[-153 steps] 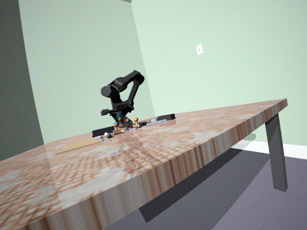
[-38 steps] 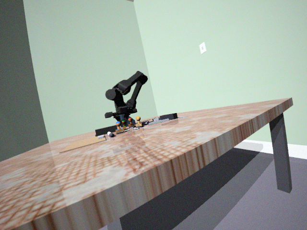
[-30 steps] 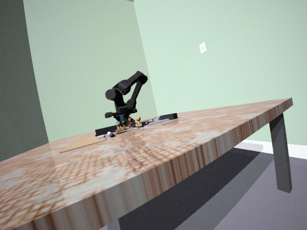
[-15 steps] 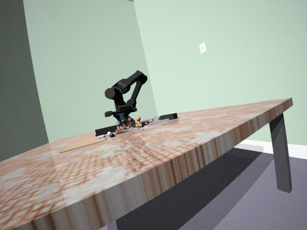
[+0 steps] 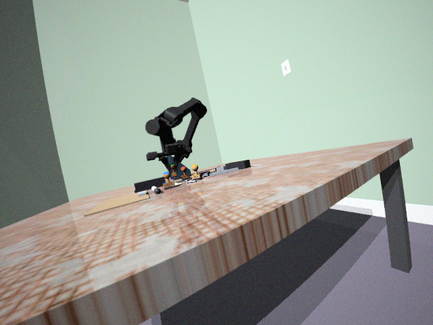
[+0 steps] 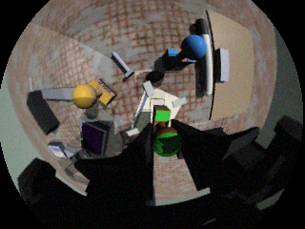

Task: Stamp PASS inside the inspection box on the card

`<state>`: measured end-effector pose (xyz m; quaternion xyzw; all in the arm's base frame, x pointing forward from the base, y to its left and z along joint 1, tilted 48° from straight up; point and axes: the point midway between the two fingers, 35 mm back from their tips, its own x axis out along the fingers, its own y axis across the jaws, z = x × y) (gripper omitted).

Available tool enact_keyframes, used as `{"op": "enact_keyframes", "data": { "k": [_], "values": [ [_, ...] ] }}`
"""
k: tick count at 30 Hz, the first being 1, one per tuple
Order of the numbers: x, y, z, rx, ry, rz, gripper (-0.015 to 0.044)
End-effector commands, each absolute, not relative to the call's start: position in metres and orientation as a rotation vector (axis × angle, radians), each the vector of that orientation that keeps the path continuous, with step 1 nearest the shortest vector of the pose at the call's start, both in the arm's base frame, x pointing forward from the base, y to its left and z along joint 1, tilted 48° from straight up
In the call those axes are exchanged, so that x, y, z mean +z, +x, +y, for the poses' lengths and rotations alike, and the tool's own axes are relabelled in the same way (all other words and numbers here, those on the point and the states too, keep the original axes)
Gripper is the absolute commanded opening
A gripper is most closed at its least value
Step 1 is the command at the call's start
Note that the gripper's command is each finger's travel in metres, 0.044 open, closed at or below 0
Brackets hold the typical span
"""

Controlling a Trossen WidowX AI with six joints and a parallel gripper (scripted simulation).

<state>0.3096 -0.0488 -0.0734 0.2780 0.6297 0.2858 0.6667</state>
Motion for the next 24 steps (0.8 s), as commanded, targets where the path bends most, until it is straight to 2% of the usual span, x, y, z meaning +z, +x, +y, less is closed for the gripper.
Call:
{"op": "enact_keyframes", "data": {
  "k": [1,24],
  "values": [
    [-0.069,0.310,-0.055,0.645,0.619,1.418,0.0000],
    [-0.044,0.308,-0.079,0.645,0.619,1.419,0.0000]
  ]
}}
